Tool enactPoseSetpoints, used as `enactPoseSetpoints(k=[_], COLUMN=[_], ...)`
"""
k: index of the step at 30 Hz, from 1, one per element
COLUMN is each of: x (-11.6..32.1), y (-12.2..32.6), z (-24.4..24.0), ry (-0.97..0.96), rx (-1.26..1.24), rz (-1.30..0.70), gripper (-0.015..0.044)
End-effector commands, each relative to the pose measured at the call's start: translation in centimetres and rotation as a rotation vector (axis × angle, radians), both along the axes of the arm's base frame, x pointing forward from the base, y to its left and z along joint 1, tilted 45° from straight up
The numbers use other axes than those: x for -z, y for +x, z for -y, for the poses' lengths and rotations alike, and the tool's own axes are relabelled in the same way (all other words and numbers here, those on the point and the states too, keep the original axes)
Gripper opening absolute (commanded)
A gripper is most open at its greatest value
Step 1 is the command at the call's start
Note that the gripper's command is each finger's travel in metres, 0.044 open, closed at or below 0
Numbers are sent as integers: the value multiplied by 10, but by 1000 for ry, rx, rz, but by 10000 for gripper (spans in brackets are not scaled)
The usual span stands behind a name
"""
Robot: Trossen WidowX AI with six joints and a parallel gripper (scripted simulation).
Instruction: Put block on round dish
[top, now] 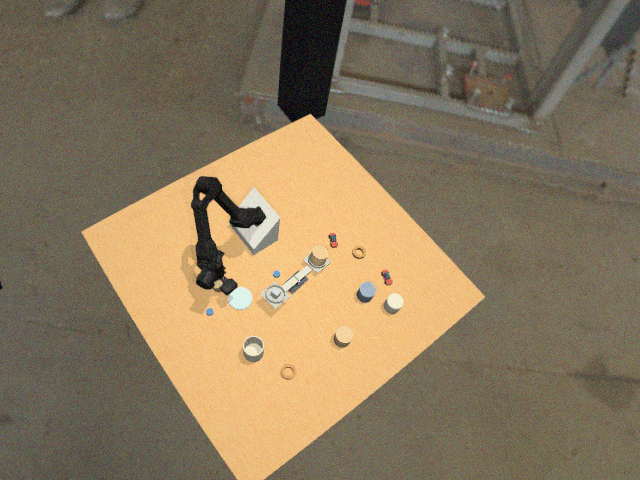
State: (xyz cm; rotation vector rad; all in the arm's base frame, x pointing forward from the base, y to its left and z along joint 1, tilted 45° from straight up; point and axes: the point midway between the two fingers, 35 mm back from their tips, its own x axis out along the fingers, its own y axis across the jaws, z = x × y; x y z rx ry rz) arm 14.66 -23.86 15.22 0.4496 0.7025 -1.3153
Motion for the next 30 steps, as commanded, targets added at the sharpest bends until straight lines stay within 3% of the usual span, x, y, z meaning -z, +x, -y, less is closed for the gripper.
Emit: enactPoseSetpoints(k=[1,11,14,20,27,30], x=[-1,-9,-34,-36,-43,-41], y=[0,0,-4,-5,13,22], z=[0,-9,-37,-39,-49,-53], ry=[-1,2,6,6,-21,-6], rx=[1,0,-4,-4,-108,-110], rz=[2,1,-2,-2,-30,-31], gripper=[184,440,440,440,260,260])
